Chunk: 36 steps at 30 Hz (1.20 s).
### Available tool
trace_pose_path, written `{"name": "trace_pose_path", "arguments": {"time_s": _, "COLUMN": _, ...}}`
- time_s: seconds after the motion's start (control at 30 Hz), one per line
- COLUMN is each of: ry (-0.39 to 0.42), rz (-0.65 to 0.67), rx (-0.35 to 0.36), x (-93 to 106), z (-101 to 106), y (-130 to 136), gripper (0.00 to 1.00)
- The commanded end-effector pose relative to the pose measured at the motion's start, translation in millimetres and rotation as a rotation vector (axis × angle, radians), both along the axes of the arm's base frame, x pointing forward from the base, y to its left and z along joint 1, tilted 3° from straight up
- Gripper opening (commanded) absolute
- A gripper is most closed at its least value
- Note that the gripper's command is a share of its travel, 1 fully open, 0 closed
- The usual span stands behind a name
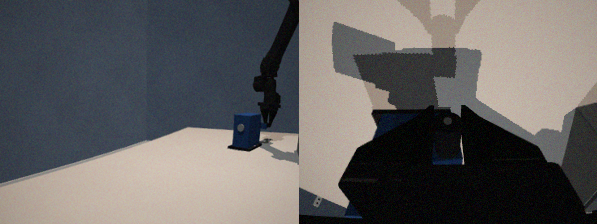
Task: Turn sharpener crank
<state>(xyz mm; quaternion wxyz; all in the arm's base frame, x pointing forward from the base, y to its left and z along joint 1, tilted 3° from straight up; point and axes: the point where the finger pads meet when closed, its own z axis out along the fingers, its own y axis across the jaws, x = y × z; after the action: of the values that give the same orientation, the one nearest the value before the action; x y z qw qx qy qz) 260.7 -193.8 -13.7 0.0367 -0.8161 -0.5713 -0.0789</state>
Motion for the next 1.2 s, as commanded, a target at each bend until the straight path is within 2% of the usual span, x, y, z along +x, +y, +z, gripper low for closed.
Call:
{"name": "trace_pose_path", "arguments": {"time_s": 0.0, "ry": -0.043, "rz": 0.007, "rx": -0.031, "x": 15.9, "z": 23.0, "y": -14.7, "gripper": 0.15}}
{"name": "trace_pose_path", "arguments": {"time_s": 0.2, "ry": -0.037, "rz": 0.006, "rx": -0.025, "x": 13.4, "z": 26.7, "y": -11.4, "gripper": 0.15}}
{"name": "trace_pose_path", "arguments": {"time_s": 0.67, "ry": -0.043, "rz": 0.002, "rx": -0.030, "x": 26.1, "z": 50.5, "y": -13.9, "gripper": 0.15}}
{"name": "trace_pose_path", "arguments": {"time_s": 0.77, "ry": -0.030, "rz": -0.002, "rx": -0.018, "x": 24.8, "z": 46.0, "y": -14.1, "gripper": 0.15}}
{"name": "trace_pose_path", "arguments": {"time_s": 0.97, "ry": -0.035, "rz": 0.002, "rx": -0.022, "x": 31.5, "z": 55.2, "y": -15.5, "gripper": 0.15}}
{"name": "trace_pose_path", "arguments": {"time_s": 1.17, "ry": -0.021, "rz": 0.002, "rx": -0.010, "x": 37.0, "z": 54.5, "y": -17.0, "gripper": 0.15}}
